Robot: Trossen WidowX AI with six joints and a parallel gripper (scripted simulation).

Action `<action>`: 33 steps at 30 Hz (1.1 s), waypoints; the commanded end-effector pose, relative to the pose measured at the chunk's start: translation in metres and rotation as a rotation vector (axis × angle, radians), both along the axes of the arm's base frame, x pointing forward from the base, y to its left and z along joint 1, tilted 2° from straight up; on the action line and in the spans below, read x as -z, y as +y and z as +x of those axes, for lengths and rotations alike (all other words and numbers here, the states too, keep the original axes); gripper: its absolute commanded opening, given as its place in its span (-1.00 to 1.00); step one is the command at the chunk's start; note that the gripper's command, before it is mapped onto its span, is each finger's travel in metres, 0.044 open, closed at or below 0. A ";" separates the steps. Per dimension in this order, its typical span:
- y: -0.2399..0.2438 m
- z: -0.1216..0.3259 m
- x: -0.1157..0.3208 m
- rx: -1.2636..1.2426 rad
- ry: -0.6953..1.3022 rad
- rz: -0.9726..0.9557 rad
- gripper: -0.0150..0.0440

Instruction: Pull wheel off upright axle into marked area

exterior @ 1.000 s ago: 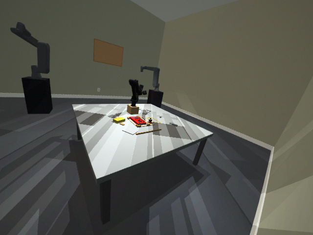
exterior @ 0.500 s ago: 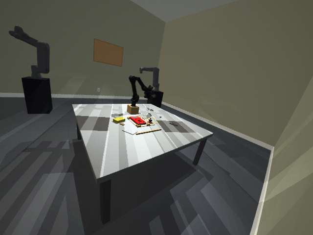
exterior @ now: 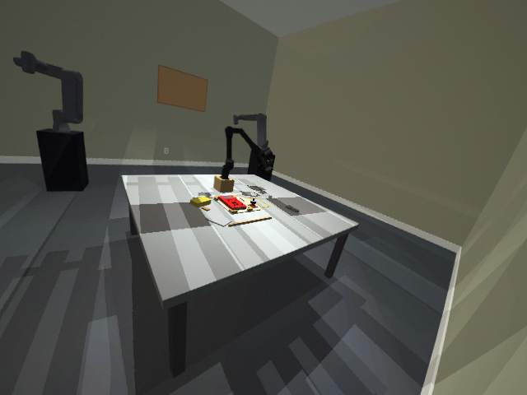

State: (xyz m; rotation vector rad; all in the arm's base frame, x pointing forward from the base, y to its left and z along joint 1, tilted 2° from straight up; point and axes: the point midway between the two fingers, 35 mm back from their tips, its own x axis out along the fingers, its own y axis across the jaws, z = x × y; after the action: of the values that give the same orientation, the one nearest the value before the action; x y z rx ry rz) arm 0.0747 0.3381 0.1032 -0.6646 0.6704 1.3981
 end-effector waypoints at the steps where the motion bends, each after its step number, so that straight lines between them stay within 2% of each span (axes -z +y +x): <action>1: -0.013 0.055 0.007 0.206 0.042 -0.068 0.53; 12: -0.065 0.157 0.015 0.559 0.105 -0.198 0.53; 21: -0.145 0.228 0.027 0.912 0.269 -0.341 0.53; 30: -0.249 0.270 0.037 1.282 0.504 -0.466 0.53; 33: -0.257 0.271 0.037 1.308 0.523 -0.473 0.53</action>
State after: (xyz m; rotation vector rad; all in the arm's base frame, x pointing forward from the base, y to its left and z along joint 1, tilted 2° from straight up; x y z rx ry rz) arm 0.3429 0.0993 0.0682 -0.1240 1.4638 0.2089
